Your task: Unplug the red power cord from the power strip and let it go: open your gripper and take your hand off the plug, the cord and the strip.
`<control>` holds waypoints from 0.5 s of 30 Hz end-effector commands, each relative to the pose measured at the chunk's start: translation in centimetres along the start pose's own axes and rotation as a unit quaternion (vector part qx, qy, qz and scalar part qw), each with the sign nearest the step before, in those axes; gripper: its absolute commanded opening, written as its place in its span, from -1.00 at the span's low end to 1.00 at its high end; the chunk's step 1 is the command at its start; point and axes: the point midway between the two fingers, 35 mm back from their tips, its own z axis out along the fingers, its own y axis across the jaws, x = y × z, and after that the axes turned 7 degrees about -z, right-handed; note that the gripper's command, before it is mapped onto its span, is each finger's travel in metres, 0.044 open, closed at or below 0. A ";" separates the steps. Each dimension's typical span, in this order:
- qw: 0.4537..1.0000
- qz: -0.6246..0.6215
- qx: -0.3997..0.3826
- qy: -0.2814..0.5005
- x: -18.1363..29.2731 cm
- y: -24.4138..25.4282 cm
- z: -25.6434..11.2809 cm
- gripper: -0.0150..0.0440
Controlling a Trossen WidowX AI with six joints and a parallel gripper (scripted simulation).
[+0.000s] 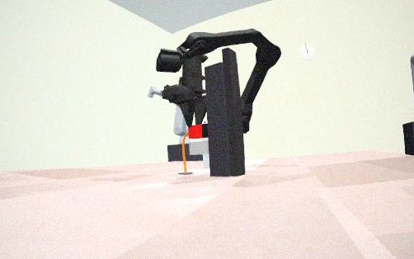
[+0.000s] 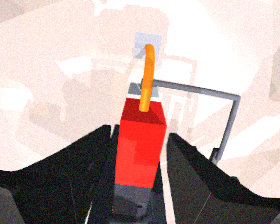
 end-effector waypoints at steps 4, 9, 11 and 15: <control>1.000 0.001 0.001 0.003 0.2 0.0 0.7 0.05; 1.000 0.000 0.001 0.001 0.1 0.0 0.5 -0.31; 1.000 0.000 0.001 0.001 0.1 0.0 0.5 -0.35; 1.000 0.000 0.001 0.001 0.1 0.0 0.5 -0.44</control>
